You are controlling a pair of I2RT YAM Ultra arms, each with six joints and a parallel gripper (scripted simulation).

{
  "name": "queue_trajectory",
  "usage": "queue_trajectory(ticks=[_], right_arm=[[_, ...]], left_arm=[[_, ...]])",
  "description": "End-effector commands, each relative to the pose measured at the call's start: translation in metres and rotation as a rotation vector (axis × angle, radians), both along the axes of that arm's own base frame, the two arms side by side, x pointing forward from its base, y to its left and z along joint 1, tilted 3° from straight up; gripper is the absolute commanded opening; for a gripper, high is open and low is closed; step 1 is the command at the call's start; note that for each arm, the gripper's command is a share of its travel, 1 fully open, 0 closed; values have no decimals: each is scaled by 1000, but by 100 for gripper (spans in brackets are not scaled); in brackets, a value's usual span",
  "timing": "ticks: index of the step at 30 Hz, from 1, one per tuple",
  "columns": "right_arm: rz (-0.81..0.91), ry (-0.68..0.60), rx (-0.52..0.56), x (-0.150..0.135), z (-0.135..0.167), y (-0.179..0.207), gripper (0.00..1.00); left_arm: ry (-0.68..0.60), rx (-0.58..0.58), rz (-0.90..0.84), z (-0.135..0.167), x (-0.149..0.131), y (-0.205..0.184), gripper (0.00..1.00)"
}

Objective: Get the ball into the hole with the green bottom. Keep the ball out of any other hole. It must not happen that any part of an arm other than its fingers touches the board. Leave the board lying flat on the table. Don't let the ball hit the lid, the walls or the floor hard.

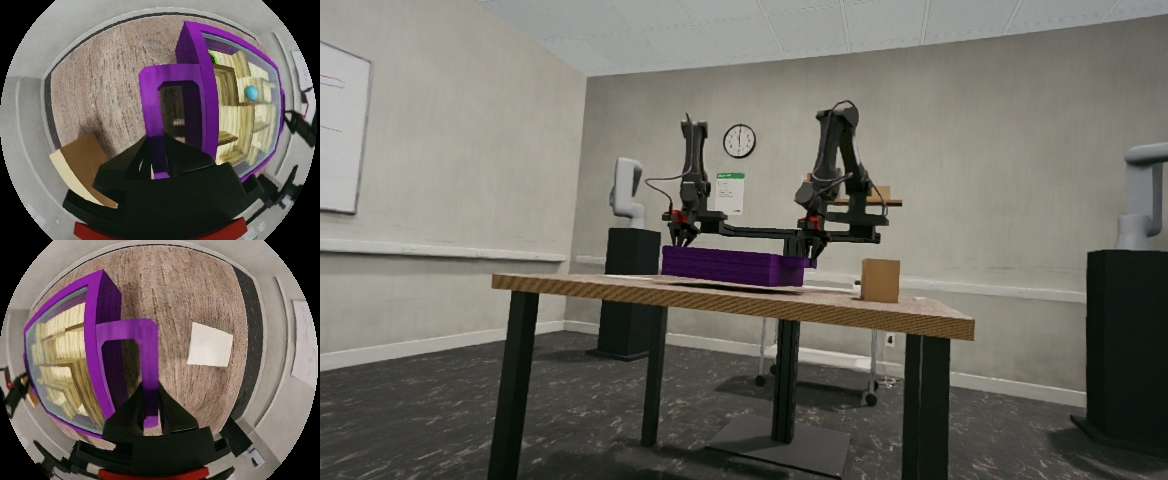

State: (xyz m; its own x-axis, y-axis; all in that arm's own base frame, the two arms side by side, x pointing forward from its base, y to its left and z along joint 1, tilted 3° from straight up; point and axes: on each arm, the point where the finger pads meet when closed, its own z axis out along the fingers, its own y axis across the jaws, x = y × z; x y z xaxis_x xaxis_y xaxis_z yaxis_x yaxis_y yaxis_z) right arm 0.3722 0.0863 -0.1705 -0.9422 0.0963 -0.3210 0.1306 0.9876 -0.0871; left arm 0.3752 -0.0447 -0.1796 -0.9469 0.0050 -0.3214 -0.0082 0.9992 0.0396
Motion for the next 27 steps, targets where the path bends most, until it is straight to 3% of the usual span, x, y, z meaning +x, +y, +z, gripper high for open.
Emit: queue_trajectory(ticks=[1, 3, 4, 8, 14, 15, 16, 21, 25, 27], right_arm=[[6, -160, 11, 47, 38, 16, 0], [-4, -154, 10, 40, 37, 14, 0], [-3, -116, -5, 21, 28, 7, 0], [-4, -154, -6, 28, 33, 9, 0], [23, -182, 15, 24, 27, 10, 0], [12, -207, 26, 31, 28, 7, 0], [-5, -123, -22, 27, 31, 9, 0], [-2, -91, 0, 37, 36, 6, 0], [12, -135, 66, 53, 36, 15, 0], [0, -145, 37, 53, 36, 13, 0]], left_arm=[[-141, -15, -10, 24, 40, -14, 0], [-73, -4, -11, 5, 10, -9, 0], [-96, -9, -11, 10, 17, -10, 0], [-103, -7, -22, 2, 14, -9, 0], [-171, 18, -9, 25, 25, -9, 0], [-180, 23, 1, 27, 24, -8, 0], [-131, -37, -36, 20, 28, -17, 0], [-73, -2, -7, 24, 30, -4, 0], [-66, 36, -12, 29, 31, -8, 0], [-115, 16, -16, 33, 42, -12, 0]])
